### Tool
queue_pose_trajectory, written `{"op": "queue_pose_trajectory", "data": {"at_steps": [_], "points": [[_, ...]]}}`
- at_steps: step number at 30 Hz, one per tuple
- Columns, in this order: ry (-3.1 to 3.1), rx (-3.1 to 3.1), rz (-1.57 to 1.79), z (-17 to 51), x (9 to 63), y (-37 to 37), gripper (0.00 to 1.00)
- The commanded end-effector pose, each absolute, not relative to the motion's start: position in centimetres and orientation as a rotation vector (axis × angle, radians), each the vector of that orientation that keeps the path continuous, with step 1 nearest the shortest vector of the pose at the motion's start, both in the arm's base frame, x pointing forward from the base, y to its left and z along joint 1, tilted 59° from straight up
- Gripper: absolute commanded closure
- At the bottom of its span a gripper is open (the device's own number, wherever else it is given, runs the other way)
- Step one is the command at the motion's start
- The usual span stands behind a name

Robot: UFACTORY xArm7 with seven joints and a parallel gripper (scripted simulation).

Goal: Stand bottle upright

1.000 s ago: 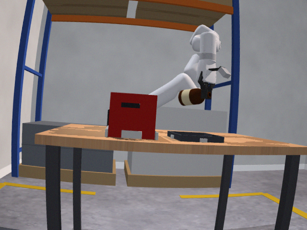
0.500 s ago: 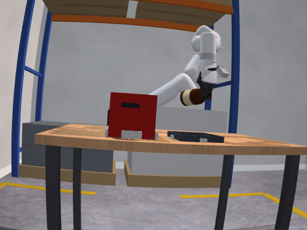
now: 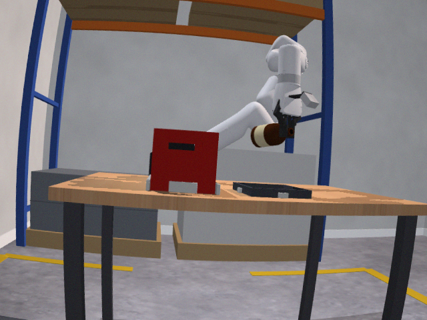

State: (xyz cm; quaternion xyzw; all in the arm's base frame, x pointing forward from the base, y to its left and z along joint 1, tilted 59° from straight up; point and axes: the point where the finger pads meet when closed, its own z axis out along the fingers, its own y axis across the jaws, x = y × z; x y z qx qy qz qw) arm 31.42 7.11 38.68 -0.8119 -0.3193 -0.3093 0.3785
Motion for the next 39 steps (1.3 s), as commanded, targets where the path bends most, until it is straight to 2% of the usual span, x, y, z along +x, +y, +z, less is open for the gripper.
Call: {"op": "queue_pose_trajectory", "data": {"at_steps": [1, 39], "points": [[-0.800, -2.078, -0.788, 38.81, 31.48, 6.99, 1.00], [-0.529, -2.125, -0.652, 38.81, 31.48, 6.99, 1.00]]}}
